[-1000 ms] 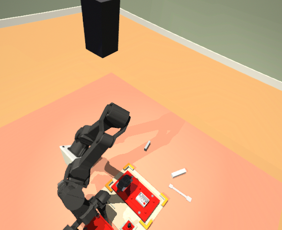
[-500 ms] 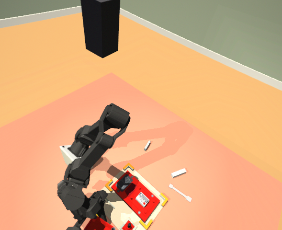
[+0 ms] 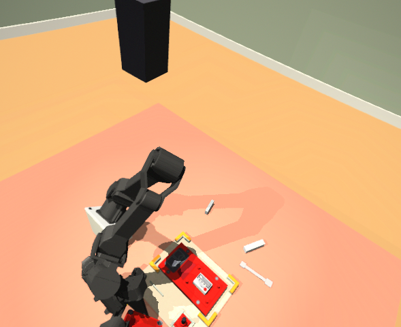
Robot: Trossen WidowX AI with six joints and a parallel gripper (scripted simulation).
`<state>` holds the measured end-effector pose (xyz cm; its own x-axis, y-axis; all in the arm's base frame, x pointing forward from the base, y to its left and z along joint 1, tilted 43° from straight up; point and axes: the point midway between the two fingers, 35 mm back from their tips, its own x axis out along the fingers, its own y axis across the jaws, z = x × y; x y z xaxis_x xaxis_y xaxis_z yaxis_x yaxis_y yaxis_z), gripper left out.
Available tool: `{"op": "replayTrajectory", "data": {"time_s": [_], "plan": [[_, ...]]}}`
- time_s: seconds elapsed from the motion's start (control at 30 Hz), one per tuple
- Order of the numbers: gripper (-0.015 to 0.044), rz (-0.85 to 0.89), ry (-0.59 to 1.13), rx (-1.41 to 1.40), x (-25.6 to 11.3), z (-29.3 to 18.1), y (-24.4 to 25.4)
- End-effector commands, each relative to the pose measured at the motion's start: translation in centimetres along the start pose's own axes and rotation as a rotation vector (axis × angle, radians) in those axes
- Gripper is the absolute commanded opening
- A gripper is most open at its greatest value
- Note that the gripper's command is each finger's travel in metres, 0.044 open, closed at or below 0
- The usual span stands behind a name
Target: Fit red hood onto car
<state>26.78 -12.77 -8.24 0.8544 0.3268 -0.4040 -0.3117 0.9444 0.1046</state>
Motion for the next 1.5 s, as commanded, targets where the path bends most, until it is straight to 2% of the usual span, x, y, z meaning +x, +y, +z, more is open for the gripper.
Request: {"op": "replayTrajectory", "data": {"time_s": [0.0, 1.47], "plan": [[0.0, -0.001, -0.001, -0.096, 0.0, 0.03, -0.01], [0.0, 0.002, -0.002, -1.2, 0.14, -0.27, 0.22]]}}
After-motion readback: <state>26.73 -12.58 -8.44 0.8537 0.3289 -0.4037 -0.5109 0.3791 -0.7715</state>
